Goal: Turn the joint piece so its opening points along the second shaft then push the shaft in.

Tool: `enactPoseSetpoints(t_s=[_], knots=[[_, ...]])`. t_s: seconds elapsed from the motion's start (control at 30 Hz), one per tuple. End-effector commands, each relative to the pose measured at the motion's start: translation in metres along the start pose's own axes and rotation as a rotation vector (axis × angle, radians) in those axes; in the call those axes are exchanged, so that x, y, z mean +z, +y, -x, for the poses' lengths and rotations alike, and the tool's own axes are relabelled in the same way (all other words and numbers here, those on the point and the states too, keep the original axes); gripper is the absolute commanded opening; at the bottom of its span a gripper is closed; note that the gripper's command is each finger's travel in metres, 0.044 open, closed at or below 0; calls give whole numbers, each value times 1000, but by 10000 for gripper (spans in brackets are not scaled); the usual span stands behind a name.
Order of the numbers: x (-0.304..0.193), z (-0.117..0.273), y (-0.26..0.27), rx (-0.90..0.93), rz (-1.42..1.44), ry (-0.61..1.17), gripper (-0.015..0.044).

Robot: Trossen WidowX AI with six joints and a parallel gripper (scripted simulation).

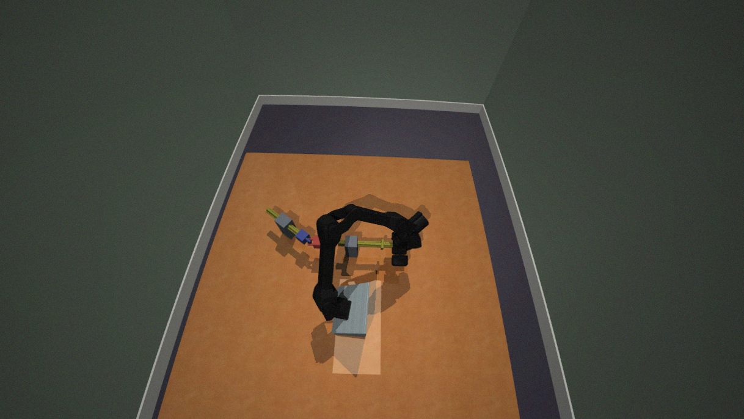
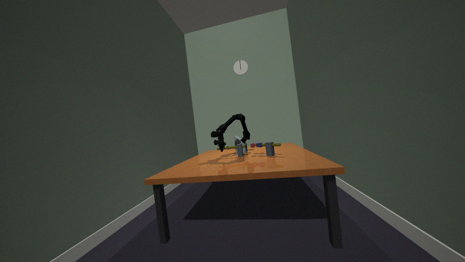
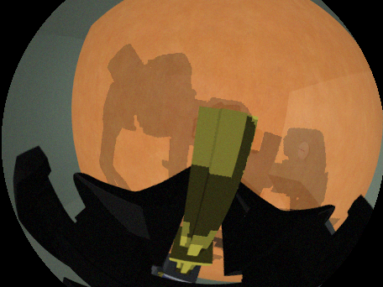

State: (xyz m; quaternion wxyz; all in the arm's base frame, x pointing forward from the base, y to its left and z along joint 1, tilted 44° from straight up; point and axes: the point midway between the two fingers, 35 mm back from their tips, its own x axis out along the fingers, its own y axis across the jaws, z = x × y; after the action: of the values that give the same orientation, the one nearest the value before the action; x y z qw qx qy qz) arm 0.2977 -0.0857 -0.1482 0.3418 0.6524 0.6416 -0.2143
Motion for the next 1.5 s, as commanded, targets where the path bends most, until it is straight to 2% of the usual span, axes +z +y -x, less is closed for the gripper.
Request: enactPoseSetpoints(t_s=[0.0,0.1,1.47], knots=[[0,0,0,2,-3,2,82],[0,0,0,2,-3,2,67],[0,0,0,0,0,0,67]])
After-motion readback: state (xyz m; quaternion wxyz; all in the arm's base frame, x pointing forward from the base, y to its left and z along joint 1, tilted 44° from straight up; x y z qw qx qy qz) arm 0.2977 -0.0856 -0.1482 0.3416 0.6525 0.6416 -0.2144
